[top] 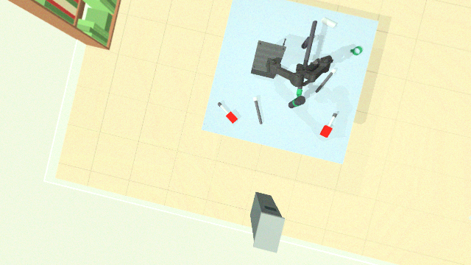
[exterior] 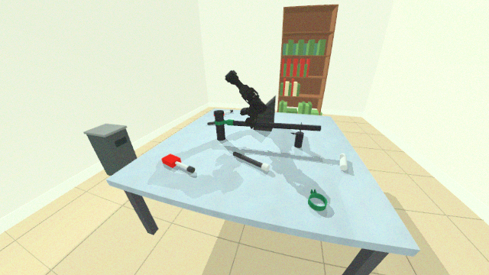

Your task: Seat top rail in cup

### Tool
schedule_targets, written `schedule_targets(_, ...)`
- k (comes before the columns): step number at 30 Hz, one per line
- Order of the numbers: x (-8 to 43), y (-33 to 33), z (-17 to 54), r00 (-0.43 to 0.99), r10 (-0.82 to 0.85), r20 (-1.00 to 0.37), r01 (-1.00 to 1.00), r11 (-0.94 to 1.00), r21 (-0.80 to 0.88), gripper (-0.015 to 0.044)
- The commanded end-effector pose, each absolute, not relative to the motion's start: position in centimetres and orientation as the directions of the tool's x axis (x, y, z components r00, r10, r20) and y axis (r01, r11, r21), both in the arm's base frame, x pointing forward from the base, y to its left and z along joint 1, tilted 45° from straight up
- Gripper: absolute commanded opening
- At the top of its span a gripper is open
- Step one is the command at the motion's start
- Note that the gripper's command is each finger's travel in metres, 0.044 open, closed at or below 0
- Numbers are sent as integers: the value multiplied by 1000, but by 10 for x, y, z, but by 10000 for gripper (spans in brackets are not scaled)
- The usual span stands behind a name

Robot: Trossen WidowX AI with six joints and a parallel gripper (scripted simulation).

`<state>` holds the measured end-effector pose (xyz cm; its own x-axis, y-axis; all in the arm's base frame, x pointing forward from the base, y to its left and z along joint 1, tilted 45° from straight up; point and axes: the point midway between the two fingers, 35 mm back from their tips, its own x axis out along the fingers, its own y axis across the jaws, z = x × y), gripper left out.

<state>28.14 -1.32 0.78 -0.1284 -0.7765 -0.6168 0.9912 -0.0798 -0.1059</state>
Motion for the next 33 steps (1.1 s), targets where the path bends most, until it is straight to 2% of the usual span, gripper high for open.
schedule_targets(1,282,-16,12,-121,-786,-606,992,-72,-104,0)
schedule_targets(33,281,-13,8,-129,-776,-617,991,-80,-106,0)
